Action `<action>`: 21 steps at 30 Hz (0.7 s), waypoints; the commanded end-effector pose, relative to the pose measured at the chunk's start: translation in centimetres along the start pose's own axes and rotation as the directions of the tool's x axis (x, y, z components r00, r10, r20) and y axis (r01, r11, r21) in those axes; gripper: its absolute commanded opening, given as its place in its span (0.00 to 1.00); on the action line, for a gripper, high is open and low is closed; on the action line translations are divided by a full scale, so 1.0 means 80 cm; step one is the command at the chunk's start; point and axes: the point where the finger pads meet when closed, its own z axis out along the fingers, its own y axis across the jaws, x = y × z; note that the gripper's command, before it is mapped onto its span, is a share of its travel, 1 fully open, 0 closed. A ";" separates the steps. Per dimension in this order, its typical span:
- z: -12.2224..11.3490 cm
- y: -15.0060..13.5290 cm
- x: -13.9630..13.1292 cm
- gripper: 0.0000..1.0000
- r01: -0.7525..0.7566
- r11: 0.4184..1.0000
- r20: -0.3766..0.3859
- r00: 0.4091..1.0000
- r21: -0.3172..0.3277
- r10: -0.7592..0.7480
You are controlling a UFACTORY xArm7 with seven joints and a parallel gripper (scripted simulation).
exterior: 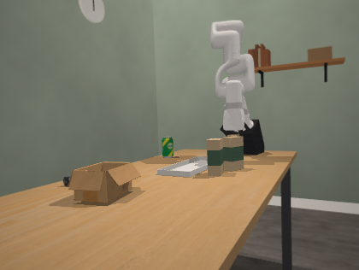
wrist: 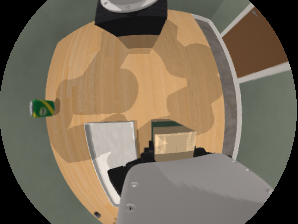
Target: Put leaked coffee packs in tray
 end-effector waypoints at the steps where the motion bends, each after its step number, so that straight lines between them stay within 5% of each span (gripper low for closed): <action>1: 0.000 0.000 -0.001 0.27 0.000 1.000 0.002 1.000 -0.001 0.000; 17: 0.000 0.000 -0.001 0.27 0.000 1.000 0.002 1.000 -0.001 0.000; 18: 0.000 0.000 -0.001 0.87 0.000 1.000 0.002 1.000 -0.001 0.000; 21: 0.000 0.000 -0.001 0.87 0.000 1.000 0.002 1.000 -0.001 0.000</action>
